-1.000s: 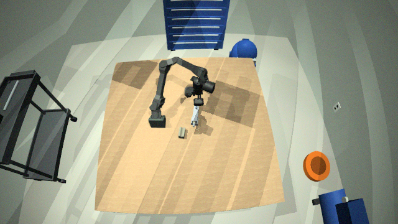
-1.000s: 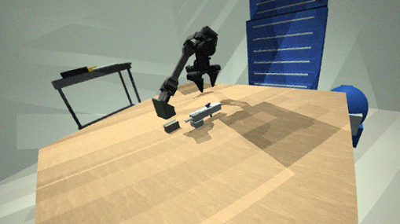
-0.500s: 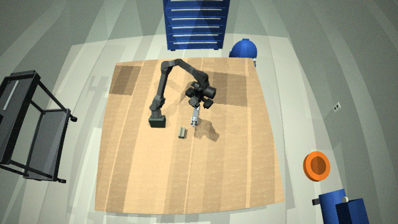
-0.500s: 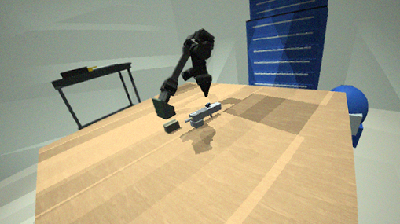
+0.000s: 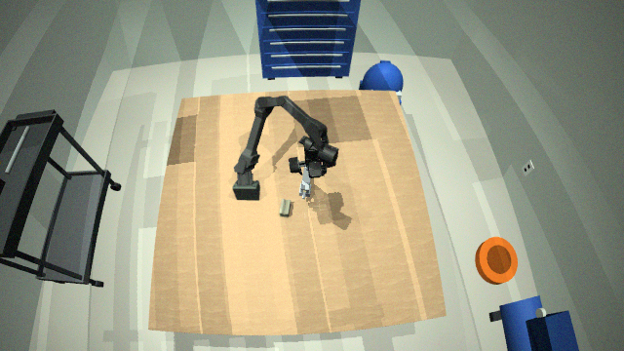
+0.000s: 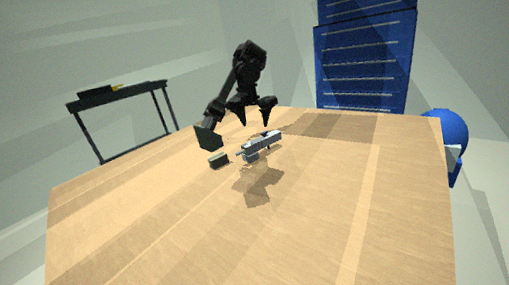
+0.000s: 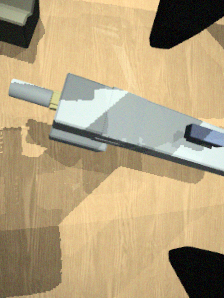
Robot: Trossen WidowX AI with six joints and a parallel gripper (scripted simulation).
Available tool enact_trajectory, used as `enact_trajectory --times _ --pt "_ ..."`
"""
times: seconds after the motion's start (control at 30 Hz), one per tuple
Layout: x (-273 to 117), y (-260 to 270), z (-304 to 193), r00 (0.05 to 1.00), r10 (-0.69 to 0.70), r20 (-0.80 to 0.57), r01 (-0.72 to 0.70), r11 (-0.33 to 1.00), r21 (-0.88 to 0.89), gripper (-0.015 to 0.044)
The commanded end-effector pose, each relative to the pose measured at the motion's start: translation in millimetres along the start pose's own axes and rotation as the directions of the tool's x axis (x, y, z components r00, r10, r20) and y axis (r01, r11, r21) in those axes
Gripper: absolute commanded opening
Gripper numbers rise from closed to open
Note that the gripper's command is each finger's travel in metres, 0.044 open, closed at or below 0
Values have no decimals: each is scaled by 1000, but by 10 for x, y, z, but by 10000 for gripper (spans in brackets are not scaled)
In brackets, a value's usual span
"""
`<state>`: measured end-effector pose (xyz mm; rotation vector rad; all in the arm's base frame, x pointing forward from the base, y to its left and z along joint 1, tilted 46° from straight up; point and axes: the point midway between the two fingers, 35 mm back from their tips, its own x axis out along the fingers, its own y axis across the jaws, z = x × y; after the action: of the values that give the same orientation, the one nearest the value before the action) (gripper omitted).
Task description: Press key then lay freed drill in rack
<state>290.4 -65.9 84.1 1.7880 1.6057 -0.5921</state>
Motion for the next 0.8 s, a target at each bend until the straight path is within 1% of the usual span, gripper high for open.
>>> enact_trajectory --times 0.0,0.2,0.4,0.57,0.77 --pt "213 -217 335 999 -36 10 33 709 -705 440" --pt "281 -281 447 999 -40 13 30 439 -898 440" --pt "332 -317 538 999 -34 14 18 113 -993 440" --pt "377 -352 631 1000 -19 17 13 -169 -986 440" --pt "423 -391 726 1000 -3 20 16 -490 -872 440"
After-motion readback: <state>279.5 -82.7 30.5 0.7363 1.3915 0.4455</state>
